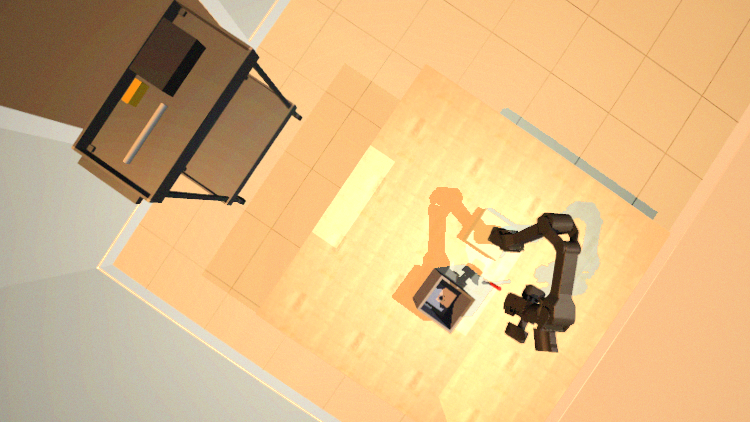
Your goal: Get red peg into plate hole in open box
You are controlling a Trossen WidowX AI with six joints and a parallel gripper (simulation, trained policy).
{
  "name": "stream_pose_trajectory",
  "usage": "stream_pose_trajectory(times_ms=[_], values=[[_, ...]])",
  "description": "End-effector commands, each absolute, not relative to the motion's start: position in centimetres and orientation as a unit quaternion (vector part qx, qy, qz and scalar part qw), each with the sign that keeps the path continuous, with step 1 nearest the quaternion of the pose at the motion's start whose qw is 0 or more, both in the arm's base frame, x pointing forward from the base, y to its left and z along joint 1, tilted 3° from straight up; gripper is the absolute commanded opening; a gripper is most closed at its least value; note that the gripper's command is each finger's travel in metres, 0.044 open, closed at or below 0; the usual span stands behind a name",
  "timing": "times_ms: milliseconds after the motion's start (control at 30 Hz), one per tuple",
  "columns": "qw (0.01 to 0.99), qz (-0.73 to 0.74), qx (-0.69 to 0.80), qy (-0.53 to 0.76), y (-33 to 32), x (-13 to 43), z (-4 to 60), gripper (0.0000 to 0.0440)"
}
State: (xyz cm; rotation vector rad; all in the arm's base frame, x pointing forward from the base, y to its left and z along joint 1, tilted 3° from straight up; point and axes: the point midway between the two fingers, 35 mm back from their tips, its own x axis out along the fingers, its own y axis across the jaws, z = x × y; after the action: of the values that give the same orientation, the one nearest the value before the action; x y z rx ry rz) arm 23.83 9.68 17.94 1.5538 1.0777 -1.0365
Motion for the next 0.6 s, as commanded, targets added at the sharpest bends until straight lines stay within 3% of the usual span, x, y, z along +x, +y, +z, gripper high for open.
stream_pose_trajectory(times_ms=[0, 567], values=[[0.475, -0.435, 0.608, 0.464, 9.9, 23.0, 16.7, 0.0434], [0.485, -0.473, 0.496, 0.543, 9.7, 19.7, 11.2, 0.0439]])
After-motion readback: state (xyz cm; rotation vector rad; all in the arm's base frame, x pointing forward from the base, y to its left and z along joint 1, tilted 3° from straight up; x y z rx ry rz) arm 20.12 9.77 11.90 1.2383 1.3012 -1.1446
